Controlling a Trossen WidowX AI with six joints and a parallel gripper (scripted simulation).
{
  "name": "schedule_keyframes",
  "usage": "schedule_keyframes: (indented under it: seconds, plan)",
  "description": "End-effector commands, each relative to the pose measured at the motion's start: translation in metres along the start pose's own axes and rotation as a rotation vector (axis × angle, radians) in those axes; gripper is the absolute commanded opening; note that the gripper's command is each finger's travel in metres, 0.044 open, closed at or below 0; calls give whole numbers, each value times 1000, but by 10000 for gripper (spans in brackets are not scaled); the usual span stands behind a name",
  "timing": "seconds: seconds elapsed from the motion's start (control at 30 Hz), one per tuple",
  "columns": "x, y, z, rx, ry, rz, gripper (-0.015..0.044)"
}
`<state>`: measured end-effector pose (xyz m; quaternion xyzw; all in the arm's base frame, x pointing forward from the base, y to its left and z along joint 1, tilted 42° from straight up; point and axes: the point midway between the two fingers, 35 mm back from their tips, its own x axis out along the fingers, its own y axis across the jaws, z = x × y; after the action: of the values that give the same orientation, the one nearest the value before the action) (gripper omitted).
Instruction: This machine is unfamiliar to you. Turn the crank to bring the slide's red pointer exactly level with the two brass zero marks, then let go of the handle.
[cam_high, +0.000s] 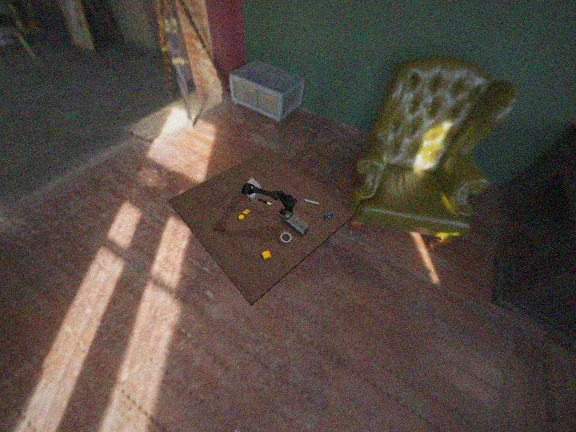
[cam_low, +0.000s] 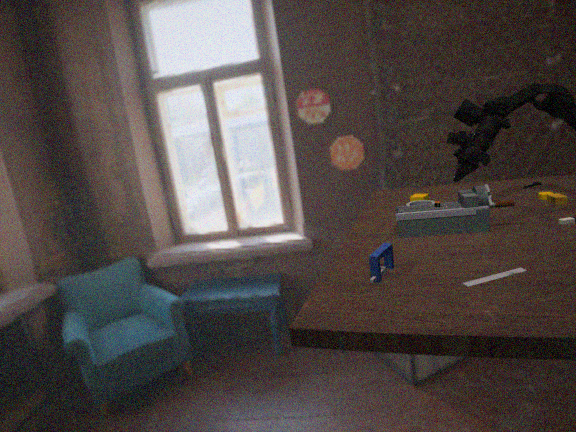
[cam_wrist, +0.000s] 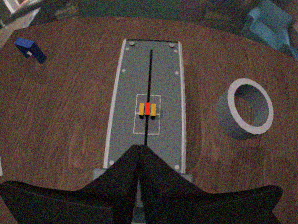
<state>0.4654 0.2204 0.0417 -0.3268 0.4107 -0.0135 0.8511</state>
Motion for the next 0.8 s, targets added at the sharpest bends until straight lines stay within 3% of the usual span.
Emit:
schedule_keyframes:
  seconds: [0.0, 0.57, 0.6, 0.77]
  plan:
    - [0, 0, 0, 0, 0, 0, 0]
    - [0, 0, 0, 0, 0, 0, 440]
    - [0, 0, 0, 0, 0, 0, 440]
    - [0, 0, 0, 0, 0, 0, 309]
